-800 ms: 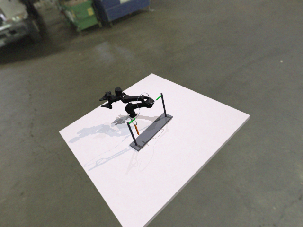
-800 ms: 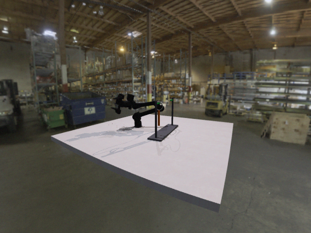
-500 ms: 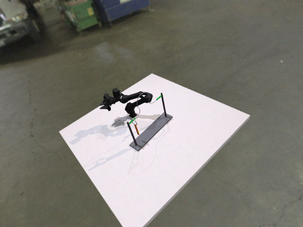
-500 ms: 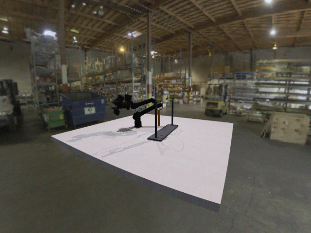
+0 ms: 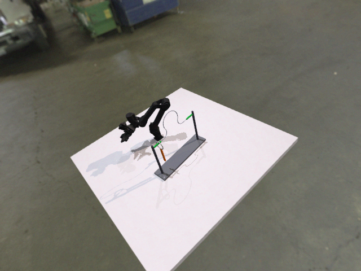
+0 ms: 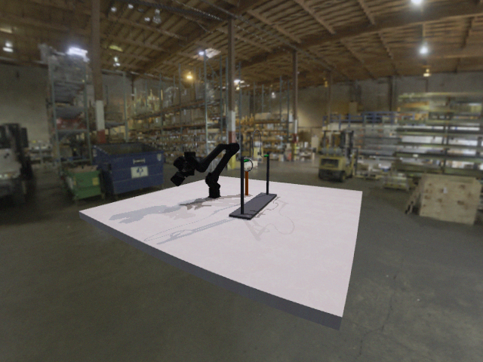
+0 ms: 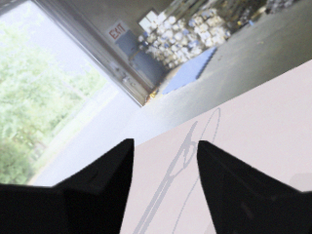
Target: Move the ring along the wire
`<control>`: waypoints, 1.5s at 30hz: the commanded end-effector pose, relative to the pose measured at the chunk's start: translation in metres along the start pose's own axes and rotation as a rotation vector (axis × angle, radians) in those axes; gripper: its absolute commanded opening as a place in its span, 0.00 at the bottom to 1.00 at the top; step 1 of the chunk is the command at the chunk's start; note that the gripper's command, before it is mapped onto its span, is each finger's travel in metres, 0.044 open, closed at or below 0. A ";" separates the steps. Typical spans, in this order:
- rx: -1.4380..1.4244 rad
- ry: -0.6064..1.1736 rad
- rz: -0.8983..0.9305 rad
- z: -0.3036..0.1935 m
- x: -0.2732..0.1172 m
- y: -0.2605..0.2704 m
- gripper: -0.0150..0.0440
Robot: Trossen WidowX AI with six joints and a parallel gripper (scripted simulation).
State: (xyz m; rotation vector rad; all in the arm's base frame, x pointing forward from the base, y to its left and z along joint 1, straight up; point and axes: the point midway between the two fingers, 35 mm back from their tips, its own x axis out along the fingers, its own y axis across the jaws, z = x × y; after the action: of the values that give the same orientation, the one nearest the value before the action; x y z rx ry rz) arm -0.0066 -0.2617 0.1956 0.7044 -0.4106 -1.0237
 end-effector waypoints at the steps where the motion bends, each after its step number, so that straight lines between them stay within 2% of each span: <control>1: -0.104 0.103 0.087 -0.021 0.016 0.006 0.53; 14: -0.466 0.417 0.522 -0.131 0.047 0.037 0.53; 28: -0.741 0.522 1.093 -0.244 0.024 0.074 0.53; 36: -0.751 0.525 1.115 -0.248 0.025 0.078 0.53; 45: -0.752 0.523 1.116 -0.249 0.041 0.135 0.53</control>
State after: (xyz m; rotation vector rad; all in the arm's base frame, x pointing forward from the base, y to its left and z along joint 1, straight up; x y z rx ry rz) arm 0.2386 -0.1703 0.0998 -0.0225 0.0969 0.1240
